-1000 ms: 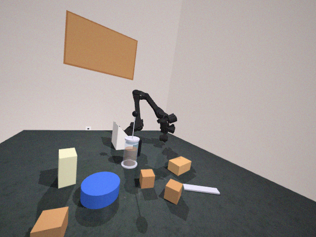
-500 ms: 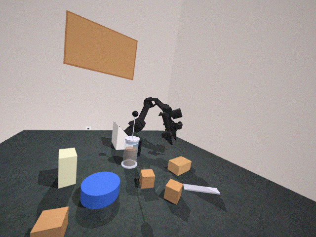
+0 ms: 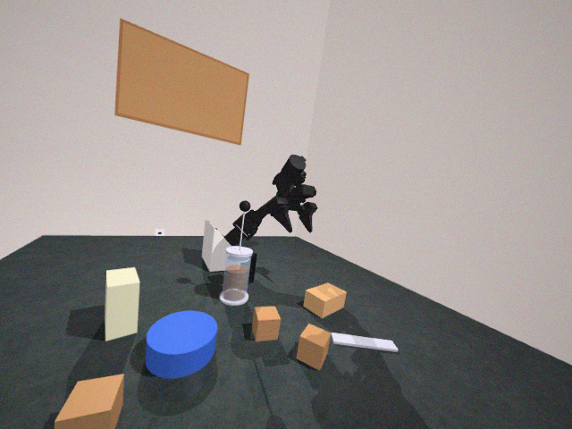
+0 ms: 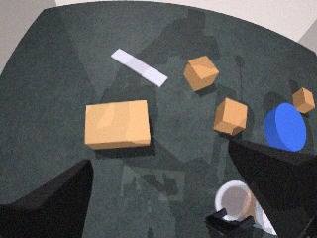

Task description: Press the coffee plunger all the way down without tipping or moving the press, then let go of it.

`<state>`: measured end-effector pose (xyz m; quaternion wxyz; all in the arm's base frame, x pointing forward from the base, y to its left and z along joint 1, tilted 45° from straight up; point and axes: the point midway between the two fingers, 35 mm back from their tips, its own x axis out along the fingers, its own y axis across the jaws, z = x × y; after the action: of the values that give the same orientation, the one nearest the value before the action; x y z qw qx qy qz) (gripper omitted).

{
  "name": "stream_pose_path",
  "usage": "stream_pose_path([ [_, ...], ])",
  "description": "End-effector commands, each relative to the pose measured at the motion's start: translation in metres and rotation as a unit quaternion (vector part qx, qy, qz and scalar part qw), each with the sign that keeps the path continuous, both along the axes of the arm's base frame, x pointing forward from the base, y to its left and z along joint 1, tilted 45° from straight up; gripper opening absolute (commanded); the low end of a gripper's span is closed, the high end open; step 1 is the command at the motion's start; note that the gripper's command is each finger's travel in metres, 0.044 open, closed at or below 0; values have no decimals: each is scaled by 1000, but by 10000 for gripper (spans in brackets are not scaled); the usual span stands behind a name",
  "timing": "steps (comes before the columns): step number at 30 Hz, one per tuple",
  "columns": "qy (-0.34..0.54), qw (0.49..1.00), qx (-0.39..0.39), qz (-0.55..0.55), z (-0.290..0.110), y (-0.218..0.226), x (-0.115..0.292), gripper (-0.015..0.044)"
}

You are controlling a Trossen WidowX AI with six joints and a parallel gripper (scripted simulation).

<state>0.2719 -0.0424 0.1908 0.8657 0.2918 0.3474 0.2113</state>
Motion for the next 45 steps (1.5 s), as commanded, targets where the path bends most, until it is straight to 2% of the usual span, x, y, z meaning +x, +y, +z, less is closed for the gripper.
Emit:
stream_pose_path([
  [1,6,999,-3,-50,-3,-42,-5,440],
  [10,10,982,6,-186,-13,-145,-57,440],
  [16,2,964,25,-266,-17,-192,-105,440],
  [21,1,963,25,-268,-27,-184,-105,440],
  [27,0,963,25,-268,-59,-152,-102,440],
  [45,4,963,24,-269,-71,-149,-84,440],
])
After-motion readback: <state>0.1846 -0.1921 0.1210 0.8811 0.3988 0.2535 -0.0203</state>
